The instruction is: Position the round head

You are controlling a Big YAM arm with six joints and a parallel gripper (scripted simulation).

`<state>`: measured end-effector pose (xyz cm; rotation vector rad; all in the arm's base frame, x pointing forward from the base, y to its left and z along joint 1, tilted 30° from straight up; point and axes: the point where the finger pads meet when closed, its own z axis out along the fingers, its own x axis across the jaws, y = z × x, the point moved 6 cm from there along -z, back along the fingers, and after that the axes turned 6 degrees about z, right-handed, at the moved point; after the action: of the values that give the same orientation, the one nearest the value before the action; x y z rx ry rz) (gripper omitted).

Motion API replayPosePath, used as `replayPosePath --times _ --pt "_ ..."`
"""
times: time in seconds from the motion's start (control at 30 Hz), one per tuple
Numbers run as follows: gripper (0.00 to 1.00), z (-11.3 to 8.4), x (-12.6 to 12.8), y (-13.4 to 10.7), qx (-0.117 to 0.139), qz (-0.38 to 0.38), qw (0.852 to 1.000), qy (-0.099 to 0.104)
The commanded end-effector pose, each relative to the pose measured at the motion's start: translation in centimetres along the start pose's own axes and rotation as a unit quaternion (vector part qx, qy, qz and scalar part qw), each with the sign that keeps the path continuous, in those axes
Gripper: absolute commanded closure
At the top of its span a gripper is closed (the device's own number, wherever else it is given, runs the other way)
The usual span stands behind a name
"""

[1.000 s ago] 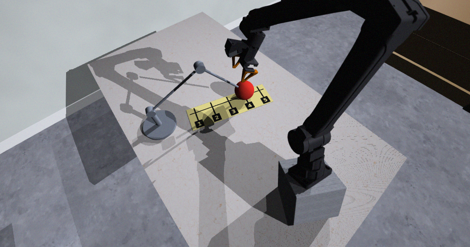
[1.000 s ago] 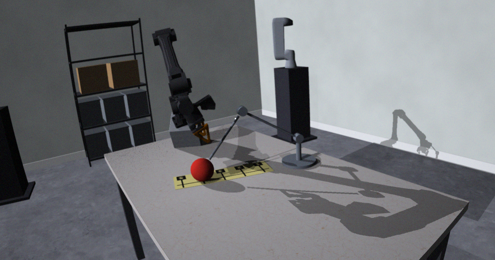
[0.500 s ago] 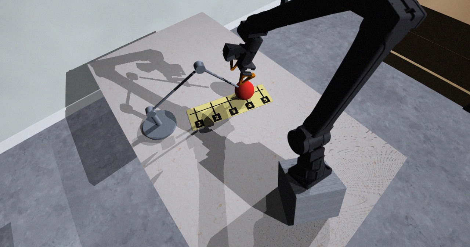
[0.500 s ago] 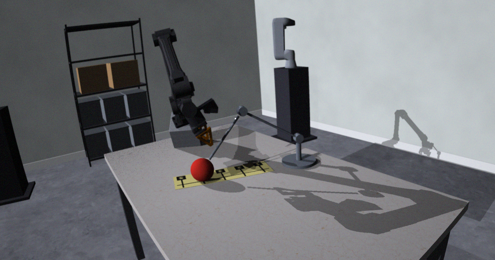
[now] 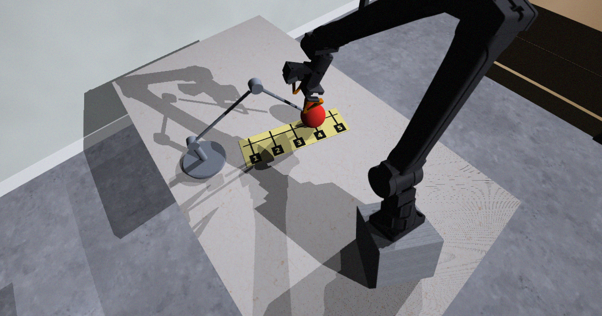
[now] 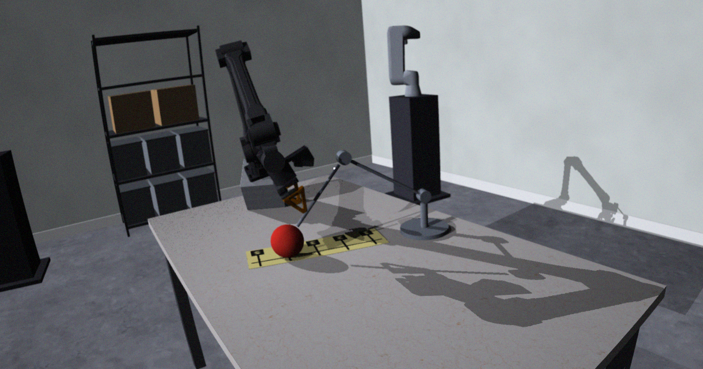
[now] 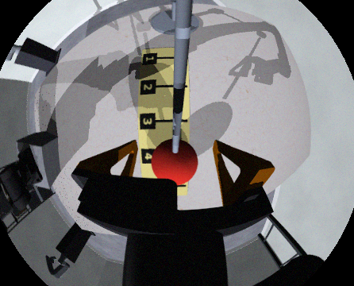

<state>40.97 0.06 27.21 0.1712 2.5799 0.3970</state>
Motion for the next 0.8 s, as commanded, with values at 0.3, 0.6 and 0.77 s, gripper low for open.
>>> replayPosePath --times 0.3,0.6,0.77 --pt "0.00 2.6 -0.2 0.8 -0.006 0.009 1.000 0.014" --pt "0.00 2.6 -0.2 0.8 -0.006 0.009 1.000 0.014" --pt "0.00 2.6 -0.2 0.8 -0.006 0.009 1.000 0.014"
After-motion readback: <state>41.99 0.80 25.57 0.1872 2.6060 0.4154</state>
